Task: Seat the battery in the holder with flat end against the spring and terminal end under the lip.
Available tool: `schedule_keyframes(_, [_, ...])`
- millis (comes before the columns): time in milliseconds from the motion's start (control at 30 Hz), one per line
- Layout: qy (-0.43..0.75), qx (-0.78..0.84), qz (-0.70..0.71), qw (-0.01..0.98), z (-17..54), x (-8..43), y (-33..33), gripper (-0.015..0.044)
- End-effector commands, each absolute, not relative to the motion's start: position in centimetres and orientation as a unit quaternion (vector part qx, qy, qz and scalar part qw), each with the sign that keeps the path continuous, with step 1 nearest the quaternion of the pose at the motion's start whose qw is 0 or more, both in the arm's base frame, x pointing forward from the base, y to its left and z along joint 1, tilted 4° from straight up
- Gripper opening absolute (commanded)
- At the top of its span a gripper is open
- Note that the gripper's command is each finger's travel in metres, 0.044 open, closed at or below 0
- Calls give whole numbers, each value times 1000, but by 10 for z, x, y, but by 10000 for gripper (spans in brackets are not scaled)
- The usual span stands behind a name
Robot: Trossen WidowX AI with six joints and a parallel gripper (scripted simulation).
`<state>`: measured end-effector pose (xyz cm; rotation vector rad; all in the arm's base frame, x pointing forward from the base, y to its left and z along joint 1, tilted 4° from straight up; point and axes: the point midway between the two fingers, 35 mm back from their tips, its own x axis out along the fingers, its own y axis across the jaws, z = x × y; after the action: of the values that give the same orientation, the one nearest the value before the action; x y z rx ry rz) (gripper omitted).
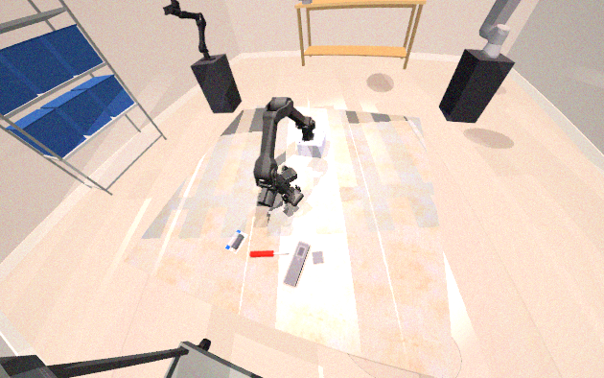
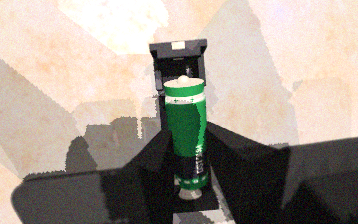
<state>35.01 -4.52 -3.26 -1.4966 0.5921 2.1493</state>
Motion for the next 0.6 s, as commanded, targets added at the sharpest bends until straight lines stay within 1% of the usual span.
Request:
schedule_keyframes(0, [221,-557,770,222,-36,352,-47,67])
schedule_keyframes(567, [232,-587,746,212,-38,350,-45,67])
